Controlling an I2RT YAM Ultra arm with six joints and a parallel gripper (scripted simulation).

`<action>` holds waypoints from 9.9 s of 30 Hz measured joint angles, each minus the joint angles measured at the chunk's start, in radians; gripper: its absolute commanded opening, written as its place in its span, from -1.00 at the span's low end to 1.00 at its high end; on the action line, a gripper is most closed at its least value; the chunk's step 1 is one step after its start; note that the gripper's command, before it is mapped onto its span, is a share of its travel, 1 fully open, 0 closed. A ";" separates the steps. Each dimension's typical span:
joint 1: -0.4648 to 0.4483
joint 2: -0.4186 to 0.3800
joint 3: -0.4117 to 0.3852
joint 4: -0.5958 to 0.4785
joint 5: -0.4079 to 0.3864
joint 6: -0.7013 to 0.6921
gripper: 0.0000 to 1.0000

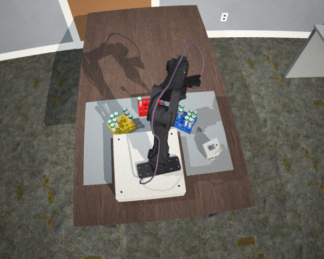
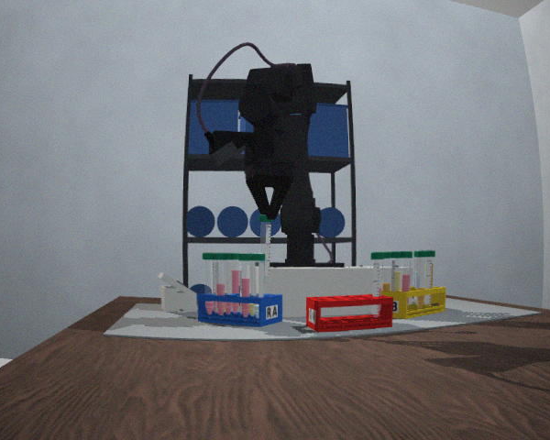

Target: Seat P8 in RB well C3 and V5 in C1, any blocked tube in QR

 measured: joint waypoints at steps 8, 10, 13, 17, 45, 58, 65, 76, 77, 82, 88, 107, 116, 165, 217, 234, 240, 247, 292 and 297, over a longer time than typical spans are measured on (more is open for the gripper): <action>0.000 0.000 0.000 0.000 0.000 0.000 -1.00; 0.000 0.000 0.000 0.000 0.000 0.000 -1.00; 0.000 0.000 0.000 0.000 0.000 0.000 -1.00; 0.000 0.000 0.000 0.000 0.000 0.000 -1.00; 0.008 0.028 0.034 -0.006 0.000 0.008 -1.00; 0.010 0.028 0.022 0.009 0.000 0.010 -1.00; 0.012 0.028 0.011 0.018 0.000 0.011 -1.00; 0.012 0.028 0.002 0.031 0.000 0.011 -1.00; 0.012 0.028 0.000 0.033 0.000 0.011 -1.00; 0.012 0.028 -0.006 0.038 0.000 0.011 -1.00; 0.012 0.028 -0.012 0.044 0.000 0.011 -1.00; 0.012 0.032 -0.029 0.067 0.000 0.012 -1.00; 0.012 0.032 -0.041 0.077 0.000 0.012 -1.00; 0.005 0.038 -0.116 0.160 0.000 0.003 -1.00; 0.000 0.037 -0.193 0.255 -0.006 -0.005 -1.00; -0.002 0.056 -0.203 0.278 -0.008 -0.005 -1.00; -0.003 0.055 -0.205 0.280 -0.008 -0.005 -1.00; -0.003 0.055 -0.205 0.280 -0.008 -0.005 -1.00; -0.001 0.056 -0.206 0.281 -0.008 -0.003 -0.40; -0.001 0.056 -0.206 0.281 -0.008 -0.003 -0.40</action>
